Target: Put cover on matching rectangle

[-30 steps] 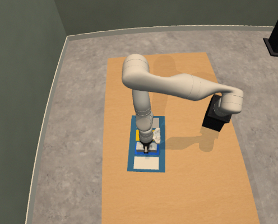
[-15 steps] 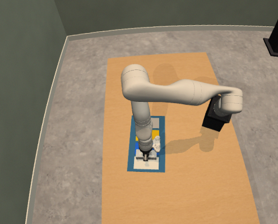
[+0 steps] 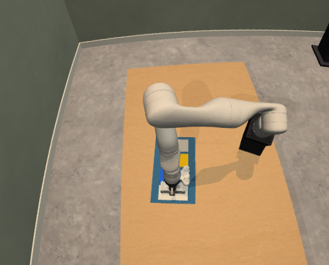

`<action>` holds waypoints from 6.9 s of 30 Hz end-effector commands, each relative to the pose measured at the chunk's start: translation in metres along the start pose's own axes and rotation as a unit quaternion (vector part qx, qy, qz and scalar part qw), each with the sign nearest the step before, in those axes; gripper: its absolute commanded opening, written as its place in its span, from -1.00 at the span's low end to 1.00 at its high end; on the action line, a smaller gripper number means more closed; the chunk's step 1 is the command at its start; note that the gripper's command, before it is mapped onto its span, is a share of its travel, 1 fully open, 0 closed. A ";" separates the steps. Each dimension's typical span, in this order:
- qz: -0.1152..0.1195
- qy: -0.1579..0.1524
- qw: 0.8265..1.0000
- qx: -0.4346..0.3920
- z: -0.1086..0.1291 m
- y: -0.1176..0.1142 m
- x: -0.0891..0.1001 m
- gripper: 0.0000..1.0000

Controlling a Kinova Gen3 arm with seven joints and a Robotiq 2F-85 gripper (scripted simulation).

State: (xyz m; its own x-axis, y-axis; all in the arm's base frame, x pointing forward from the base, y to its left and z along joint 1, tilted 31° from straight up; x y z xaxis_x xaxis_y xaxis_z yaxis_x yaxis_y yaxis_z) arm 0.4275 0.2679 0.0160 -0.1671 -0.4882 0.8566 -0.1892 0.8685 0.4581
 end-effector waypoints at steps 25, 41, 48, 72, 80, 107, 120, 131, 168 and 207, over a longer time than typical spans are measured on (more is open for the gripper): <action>0.000 -0.001 1.000 0.000 -0.001 0.006 0.000 -1.00; 0.000 -0.001 1.000 0.000 -0.001 0.006 -0.003 -1.00; 0.000 -0.001 1.000 0.000 -0.001 0.006 -0.010 -1.00; 0.000 -0.001 1.000 0.000 -0.001 0.006 -0.030 -1.00; 0.000 -0.001 1.000 0.000 -0.001 0.006 -0.030 -1.00; 0.000 -0.001 1.000 0.000 -0.001 0.006 -0.037 -1.00; 0.000 -0.001 1.000 0.000 -0.001 0.006 -0.038 -1.00; 0.000 -0.001 1.000 0.000 -0.001 0.006 -0.038 -1.00; 0.000 -0.001 1.000 0.000 -0.001 0.006 -0.038 1.00; 0.000 -0.001 1.000 0.000 -0.001 0.006 0.059 1.00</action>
State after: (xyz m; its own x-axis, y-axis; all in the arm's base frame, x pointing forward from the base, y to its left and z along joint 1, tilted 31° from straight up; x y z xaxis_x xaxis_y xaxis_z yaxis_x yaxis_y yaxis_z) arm 0.4181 0.2468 0.0654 -0.1673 -0.4879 0.8567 -0.1891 0.8687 0.4578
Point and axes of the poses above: the point where the finger pads meet when closed, its own x axis back along the fingers, its own y axis across the jaws, z = x × y, the point moved 3 cm from there along x, back along the fingers, and after that the axes turned 7 degrees about x, right-handed, at the moved point
